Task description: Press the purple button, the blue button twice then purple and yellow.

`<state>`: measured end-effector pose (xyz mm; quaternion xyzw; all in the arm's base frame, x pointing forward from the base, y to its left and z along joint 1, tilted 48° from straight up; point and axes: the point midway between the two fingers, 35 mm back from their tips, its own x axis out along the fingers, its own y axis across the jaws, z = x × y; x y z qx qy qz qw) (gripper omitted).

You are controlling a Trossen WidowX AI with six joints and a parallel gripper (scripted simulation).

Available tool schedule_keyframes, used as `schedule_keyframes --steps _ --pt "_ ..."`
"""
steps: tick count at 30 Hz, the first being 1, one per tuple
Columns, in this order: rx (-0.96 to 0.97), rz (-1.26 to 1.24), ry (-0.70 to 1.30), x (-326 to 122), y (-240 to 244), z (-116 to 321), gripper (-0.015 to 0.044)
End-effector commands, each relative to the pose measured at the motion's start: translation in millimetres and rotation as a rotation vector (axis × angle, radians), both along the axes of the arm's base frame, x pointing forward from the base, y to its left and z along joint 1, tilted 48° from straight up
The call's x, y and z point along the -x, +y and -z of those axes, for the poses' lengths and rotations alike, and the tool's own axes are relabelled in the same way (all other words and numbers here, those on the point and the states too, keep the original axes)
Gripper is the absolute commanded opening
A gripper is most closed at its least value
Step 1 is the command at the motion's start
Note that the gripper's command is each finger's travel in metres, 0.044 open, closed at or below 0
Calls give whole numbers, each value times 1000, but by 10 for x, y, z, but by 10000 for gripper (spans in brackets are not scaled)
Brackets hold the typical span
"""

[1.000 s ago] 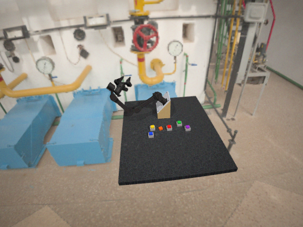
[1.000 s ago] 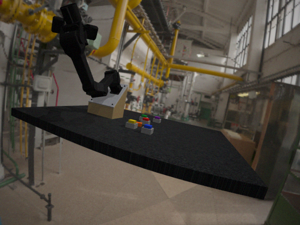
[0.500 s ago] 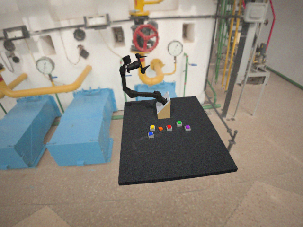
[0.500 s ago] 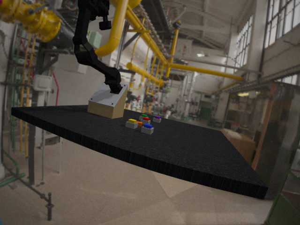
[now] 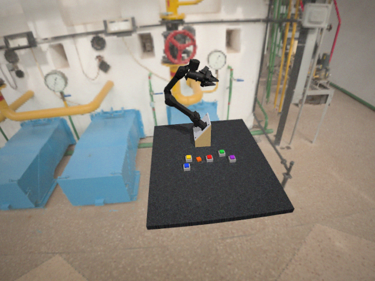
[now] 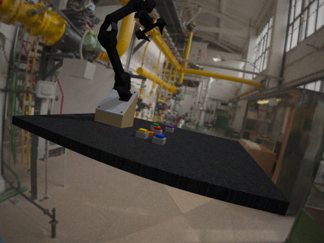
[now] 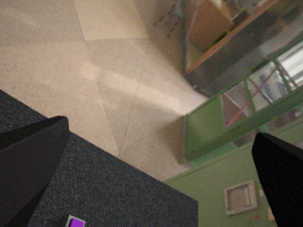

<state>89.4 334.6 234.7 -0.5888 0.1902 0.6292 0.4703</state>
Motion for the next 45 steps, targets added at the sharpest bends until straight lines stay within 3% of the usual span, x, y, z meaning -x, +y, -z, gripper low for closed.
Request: schedule_keyframes --steps 1,8,15,26,35,40,45 --pt "92 259 31 -353 33 431 400" --pt "260 826 47 -1050 -150 1398 400" --pt "396 1368 -26 -1556 -687 2347 400" --pt "541 2101 -341 -1735 -1999 3628 400" --pt "552 2184 -404 -1693 -2197 3771 400" --pt "553 2184 -407 -1688 -2634 4166 269" --pt "553 2184 -407 -1684 -2660 4187 137"
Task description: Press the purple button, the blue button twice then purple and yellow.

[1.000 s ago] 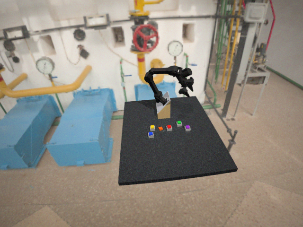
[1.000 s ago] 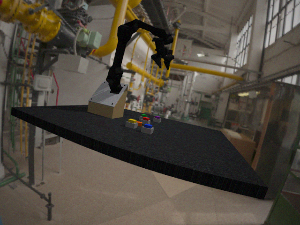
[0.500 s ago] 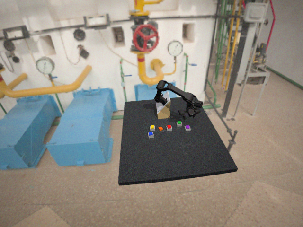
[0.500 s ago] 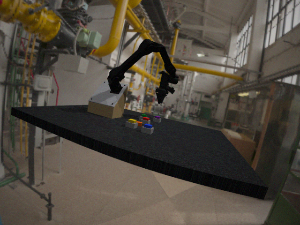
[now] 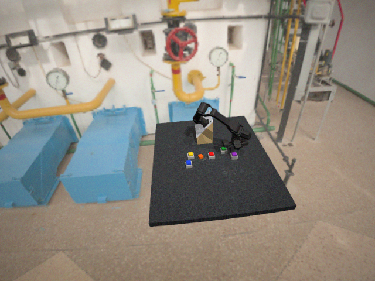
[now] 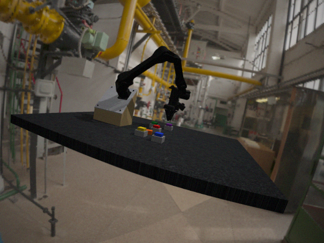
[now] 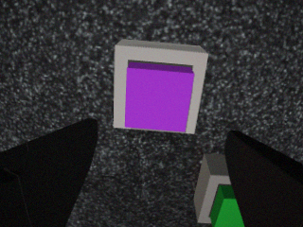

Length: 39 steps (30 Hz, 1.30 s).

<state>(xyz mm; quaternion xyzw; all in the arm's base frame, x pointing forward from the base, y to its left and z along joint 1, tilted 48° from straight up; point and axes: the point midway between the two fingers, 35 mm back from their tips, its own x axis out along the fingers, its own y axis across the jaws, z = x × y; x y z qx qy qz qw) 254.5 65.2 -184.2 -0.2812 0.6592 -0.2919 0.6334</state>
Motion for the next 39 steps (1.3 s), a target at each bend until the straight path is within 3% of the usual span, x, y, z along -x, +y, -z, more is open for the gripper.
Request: schedule_keyframes --steps 1,5,39 --pt "-6 -20 -15 -33 34 -1 111" --pt "-6 -20 -15 -33 34 -1 20" --pt "-4 -20 -15 -27 -217 221 20"
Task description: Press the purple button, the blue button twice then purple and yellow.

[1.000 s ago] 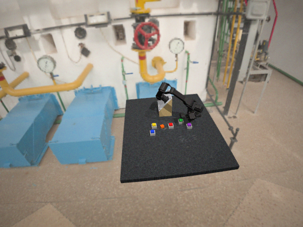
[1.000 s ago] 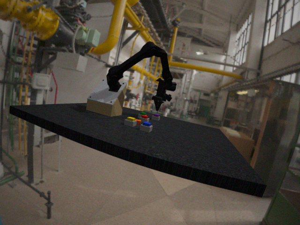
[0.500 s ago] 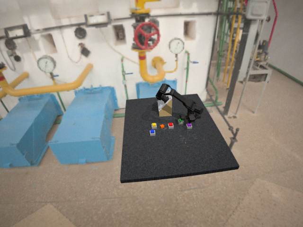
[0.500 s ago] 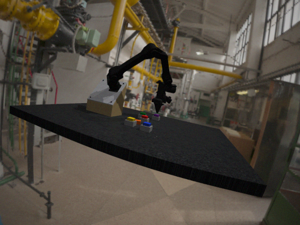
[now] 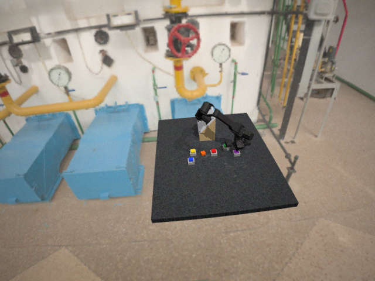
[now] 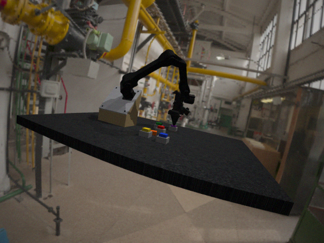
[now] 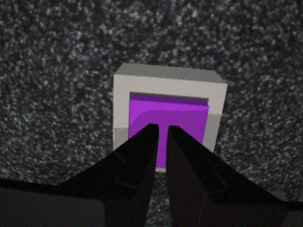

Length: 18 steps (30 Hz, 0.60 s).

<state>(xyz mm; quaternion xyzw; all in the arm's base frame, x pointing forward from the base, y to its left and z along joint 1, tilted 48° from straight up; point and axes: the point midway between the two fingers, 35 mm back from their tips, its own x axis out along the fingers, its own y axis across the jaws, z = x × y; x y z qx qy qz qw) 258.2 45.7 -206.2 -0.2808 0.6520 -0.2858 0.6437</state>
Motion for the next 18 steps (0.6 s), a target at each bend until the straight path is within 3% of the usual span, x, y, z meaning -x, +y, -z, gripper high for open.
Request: schedule_keyframes --steps 1,13,18 --pt "6 -3 4 10 -22 1 20" --pt "6 -3 4 10 -22 1 20" --pt "4 -3 4 5 229 -221 20"
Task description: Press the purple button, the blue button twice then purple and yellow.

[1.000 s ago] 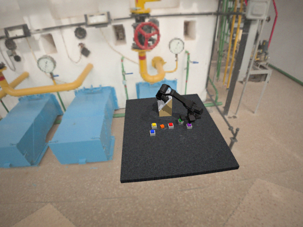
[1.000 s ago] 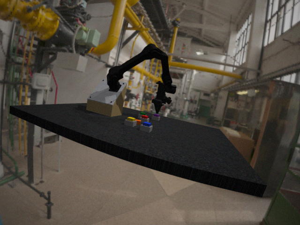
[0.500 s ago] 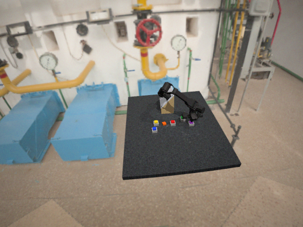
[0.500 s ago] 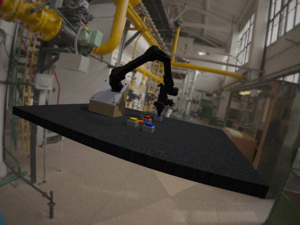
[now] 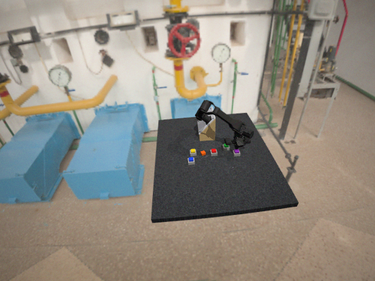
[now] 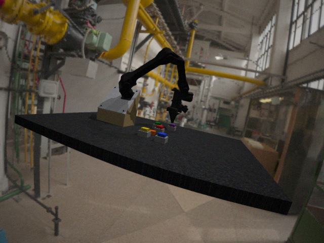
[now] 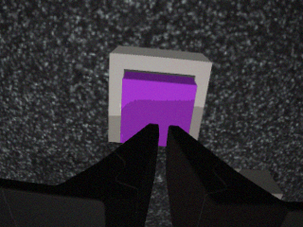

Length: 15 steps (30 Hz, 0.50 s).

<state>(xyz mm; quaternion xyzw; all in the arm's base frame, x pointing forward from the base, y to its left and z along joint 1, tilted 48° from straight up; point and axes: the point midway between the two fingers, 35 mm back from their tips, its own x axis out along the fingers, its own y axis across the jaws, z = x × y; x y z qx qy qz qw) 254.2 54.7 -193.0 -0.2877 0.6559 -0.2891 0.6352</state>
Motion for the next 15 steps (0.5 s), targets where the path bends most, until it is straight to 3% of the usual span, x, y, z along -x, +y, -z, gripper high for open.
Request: schedule_keyframes --steps 1,8,15 --pt "-12 -5 -14 -35 139 -90 20" --pt "-15 -5 -13 -44 602 -505 20" --pt "-38 -4 -11 -254 439 -775 20"
